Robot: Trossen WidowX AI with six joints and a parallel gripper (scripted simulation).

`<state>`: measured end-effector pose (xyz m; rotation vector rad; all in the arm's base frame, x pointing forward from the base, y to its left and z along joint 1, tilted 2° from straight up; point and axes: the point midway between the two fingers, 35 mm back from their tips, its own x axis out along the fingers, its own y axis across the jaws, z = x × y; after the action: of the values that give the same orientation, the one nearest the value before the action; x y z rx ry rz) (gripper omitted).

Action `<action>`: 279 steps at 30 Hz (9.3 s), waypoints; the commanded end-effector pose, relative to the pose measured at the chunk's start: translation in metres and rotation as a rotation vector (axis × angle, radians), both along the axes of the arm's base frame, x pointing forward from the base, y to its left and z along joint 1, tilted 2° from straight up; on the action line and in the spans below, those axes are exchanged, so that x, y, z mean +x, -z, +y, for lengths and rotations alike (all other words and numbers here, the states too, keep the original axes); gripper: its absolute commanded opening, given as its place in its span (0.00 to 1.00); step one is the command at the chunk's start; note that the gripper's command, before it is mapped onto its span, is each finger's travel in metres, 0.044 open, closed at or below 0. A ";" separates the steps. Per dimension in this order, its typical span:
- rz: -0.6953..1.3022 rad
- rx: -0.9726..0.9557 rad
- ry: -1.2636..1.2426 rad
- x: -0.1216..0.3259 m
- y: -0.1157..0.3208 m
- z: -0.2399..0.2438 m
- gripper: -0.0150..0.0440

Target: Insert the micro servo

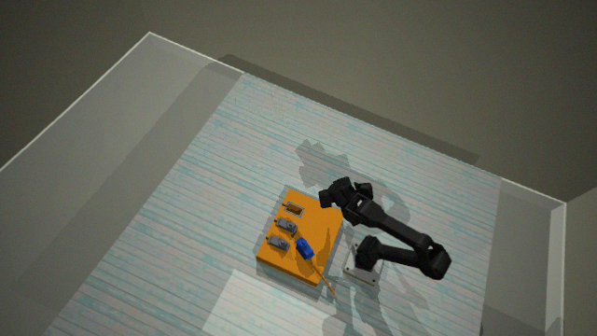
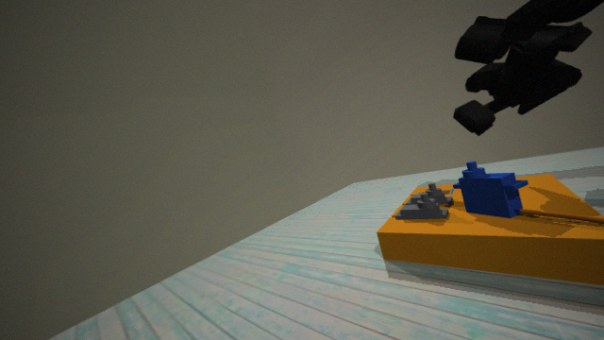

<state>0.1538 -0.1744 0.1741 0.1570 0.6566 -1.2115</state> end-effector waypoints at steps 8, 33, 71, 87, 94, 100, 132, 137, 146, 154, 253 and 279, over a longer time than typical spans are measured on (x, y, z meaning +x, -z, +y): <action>0.247 0.018 -0.263 0.020 0.002 0.016 1.00; 0.790 -0.013 -0.939 0.056 0.011 0.065 1.00; 1.407 -0.277 -2.062 0.078 0.019 0.155 1.00; 1.548 -0.487 -2.559 0.074 0.019 0.195 1.00; 1.575 -0.604 -2.779 0.071 0.018 0.213 1.00; 1.577 -0.719 -2.969 0.066 0.018 0.228 1.00; 1.574 -0.748 -3.014 0.067 0.063 0.230 0.96; 1.574 -0.748 -3.014 0.067 0.063 0.230 0.73; 1.574 -0.748 -3.014 0.067 0.063 0.230 0.47; 1.574 -0.748 -3.014 0.067 0.053 0.231 0.25; 1.320 0.026 -2.251 0.060 0.028 0.081 0.25; 0.966 0.486 -1.483 0.060 0.028 0.081 0.25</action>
<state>0.2123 -0.0930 0.1442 -0.5600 1.4962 0.4875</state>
